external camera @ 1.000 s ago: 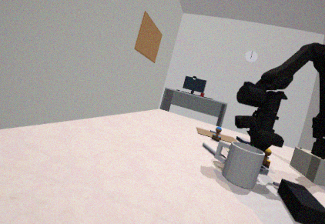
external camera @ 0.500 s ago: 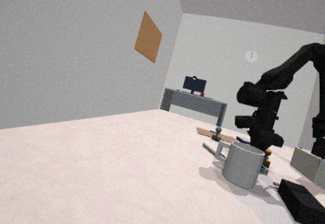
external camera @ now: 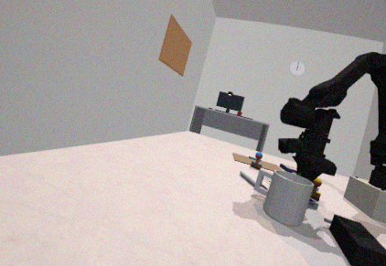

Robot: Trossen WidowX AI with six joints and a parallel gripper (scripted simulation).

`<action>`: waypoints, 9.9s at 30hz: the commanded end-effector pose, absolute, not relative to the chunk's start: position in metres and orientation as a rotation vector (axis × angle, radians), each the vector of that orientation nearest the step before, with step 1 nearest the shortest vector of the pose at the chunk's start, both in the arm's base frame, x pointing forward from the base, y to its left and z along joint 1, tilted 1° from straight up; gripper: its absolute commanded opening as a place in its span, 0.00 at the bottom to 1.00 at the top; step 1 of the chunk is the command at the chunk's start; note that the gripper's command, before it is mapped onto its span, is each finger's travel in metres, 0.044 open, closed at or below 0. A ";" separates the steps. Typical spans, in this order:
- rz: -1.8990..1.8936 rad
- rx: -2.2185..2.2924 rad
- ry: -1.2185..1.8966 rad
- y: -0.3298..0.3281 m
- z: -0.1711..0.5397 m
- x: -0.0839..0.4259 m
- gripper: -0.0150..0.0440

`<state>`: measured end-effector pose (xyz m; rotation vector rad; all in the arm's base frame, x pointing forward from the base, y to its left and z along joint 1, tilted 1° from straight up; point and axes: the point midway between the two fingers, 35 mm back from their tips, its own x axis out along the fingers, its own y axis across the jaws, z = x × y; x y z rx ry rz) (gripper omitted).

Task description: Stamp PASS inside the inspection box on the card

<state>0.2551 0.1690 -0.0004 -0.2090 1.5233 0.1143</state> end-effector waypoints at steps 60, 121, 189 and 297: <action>-0.420 0.349 1.510 0.102 0.054 0.280 0.25; -1.023 0.974 1.327 0.023 0.031 0.291 0.25; -1.019 0.976 1.323 0.022 -0.011 0.291 0.25; -1.018 0.976 1.322 0.022 -0.012 0.291 0.25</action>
